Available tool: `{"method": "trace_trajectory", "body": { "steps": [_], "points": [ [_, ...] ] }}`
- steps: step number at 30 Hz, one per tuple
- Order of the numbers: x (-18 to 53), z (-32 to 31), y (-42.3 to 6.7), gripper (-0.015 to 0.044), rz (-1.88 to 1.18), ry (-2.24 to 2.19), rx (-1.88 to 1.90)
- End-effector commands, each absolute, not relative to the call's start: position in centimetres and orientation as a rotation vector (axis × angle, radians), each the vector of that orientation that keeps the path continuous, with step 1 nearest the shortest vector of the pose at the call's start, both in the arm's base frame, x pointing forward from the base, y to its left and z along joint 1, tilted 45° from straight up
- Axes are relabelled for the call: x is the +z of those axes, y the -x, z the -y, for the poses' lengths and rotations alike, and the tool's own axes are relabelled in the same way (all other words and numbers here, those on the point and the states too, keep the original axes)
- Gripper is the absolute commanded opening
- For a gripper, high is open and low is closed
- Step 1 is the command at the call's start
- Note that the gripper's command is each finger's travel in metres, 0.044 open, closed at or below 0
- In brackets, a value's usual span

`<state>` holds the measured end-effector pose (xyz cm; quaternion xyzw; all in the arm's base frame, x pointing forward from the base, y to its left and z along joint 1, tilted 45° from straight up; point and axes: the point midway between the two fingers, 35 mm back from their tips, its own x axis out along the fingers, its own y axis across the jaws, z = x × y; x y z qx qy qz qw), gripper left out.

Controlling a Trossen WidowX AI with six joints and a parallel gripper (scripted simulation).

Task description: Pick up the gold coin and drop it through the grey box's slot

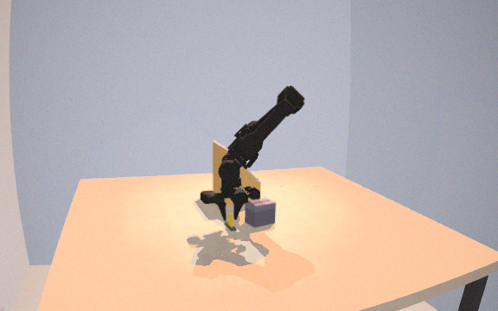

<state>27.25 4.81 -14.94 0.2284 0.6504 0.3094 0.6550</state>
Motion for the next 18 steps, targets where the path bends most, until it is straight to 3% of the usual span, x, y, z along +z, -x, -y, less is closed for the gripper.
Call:
{"method": "trace_trajectory", "body": {
  "steps": [1,8,14,18],
  "points": [
    [-15.47,-5.54,-26.82,0.0161,-1.483,-0.527,0.704],
    [-16.02,-6.18,-26.69,0.0161,-1.483,-0.528,0.705],
    [-16.02,-6.18,-26.69,0.0003,-1.483,-0.528,0.705],
    [-16.02,-6.18,-26.69,0.0000,-1.483,-0.528,0.705]
  ]
}}
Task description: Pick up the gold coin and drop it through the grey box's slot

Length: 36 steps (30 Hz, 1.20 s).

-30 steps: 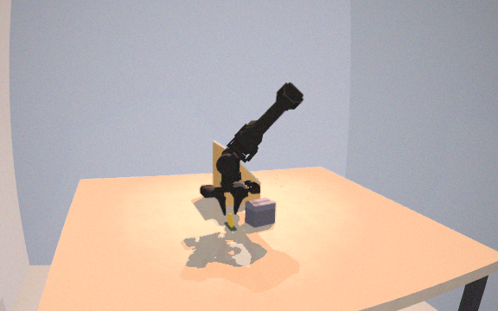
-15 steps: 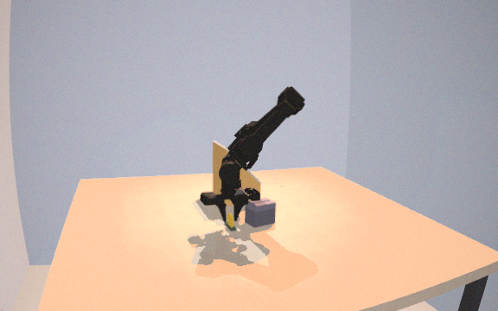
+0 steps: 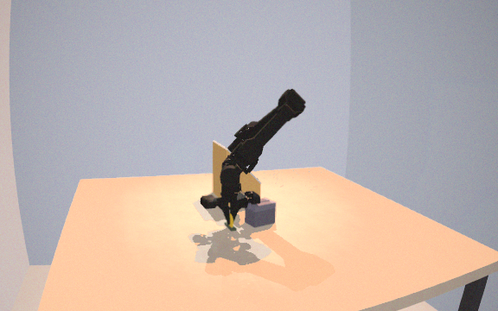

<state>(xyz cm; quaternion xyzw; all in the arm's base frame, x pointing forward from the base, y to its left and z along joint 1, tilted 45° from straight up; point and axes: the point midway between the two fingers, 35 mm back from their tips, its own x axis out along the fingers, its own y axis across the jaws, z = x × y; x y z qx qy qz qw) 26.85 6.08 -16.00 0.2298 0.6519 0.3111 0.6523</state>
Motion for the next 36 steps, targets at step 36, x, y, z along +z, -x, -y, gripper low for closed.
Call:
{"method": "trace_trajectory", "body": {
  "steps": [36],
  "points": [
    [-11.6,-1.3,-27.4,0.0000,-1.483,-0.522,0.698]
  ]
}}
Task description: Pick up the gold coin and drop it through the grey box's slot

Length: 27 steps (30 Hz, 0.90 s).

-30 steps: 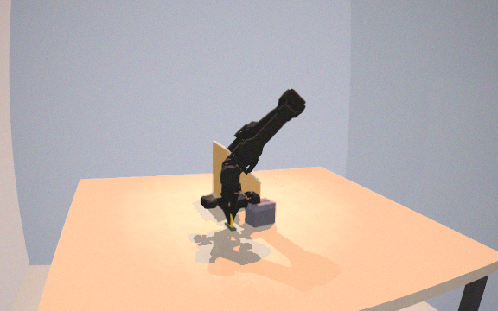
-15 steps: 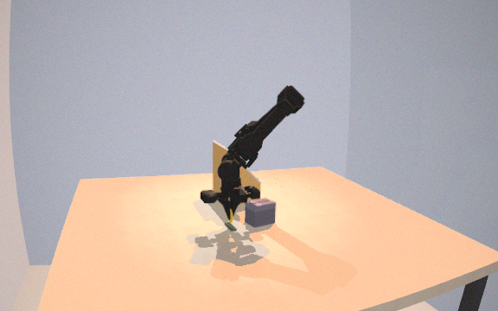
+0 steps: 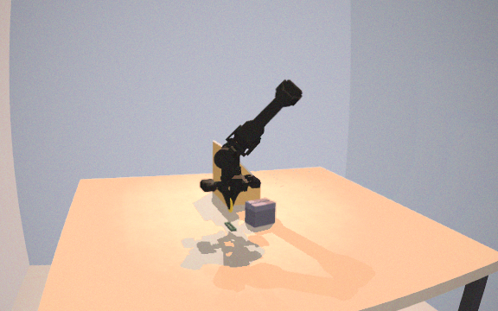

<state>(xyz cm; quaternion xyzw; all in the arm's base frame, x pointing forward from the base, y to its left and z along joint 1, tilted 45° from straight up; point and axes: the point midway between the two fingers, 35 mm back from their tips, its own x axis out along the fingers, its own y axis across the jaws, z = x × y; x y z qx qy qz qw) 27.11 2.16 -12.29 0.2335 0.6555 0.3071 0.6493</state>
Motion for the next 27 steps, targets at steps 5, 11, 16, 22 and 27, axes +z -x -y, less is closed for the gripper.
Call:
{"method": "trace_trajectory", "body": {
  "steps": [5,11,16,22,27],
  "points": [
    [-10.6,-0.4,-27.4,0.0000,-1.483,-0.522,0.699],
    [-9.5,0.6,-27.2,0.0000,-1.483,-0.523,0.701],
    [-9.3,0.7,-27.2,0.0000,-1.492,-0.540,0.686],
    [-9.3,0.6,-27.3,0.0000,-1.569,-0.690,0.542],
    [-9.2,0.5,-27.3,0.0000,-1.627,-0.817,0.412]
  ]
}}
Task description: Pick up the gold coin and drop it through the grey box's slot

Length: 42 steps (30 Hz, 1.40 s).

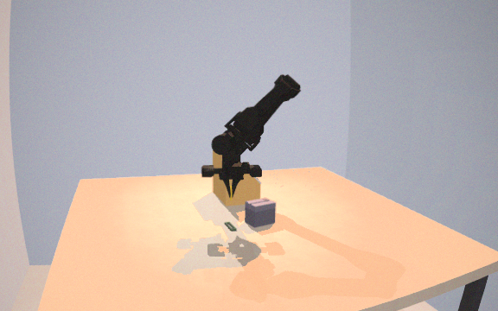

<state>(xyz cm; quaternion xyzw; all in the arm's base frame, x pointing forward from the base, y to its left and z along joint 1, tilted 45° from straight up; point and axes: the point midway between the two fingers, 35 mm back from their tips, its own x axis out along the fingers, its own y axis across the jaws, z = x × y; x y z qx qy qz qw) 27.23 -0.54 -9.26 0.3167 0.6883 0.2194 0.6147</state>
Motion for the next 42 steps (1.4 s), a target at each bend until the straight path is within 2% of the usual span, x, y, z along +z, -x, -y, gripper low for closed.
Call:
{"method": "trace_trajectory", "body": {
  "steps": [1,29,42],
  "points": [
    [-9.2,0.5,-27.3,0.0000,-1.638,-0.842,0.385],
    [-8.7,0.1,-27.5,0.0000,-1.809,-1.518,-0.440],
    [-8.0,-0.5,-27.5,0.0000,-1.809,-1.533,-0.463]
  ]
}}
